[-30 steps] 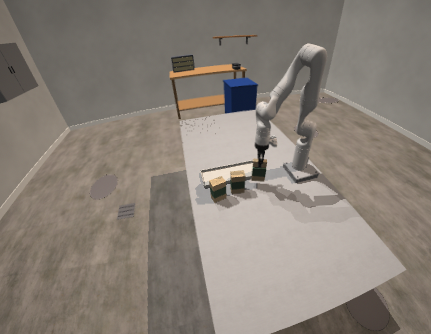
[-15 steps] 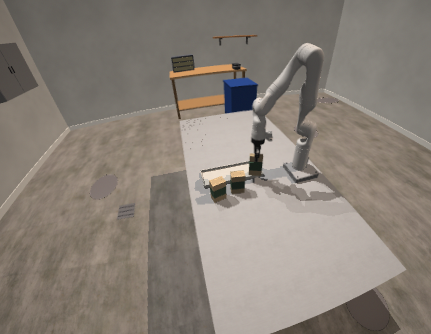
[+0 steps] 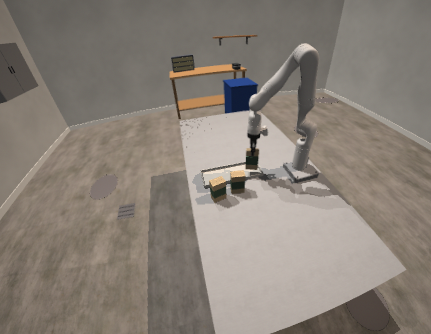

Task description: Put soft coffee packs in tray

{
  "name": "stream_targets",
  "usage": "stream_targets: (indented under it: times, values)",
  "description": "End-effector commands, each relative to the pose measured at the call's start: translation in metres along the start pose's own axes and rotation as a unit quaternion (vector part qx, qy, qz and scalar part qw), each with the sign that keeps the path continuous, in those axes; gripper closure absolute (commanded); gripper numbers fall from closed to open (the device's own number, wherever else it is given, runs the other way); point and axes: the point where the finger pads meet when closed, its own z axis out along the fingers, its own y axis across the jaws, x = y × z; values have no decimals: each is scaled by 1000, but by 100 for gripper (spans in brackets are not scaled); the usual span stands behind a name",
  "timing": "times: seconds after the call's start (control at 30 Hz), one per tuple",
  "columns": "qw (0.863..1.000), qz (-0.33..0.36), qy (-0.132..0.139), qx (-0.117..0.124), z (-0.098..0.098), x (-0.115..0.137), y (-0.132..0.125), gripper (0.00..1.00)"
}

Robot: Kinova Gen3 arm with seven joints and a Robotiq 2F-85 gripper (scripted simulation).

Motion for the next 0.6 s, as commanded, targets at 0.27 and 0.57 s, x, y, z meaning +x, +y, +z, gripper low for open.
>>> stream_targets:
  times: [0.27, 0.57]
  values:
    - [1000, 12, 0, 2, 1, -9, -25, 73]
    - [1000, 12, 0, 2, 1, -11, -28, 73]
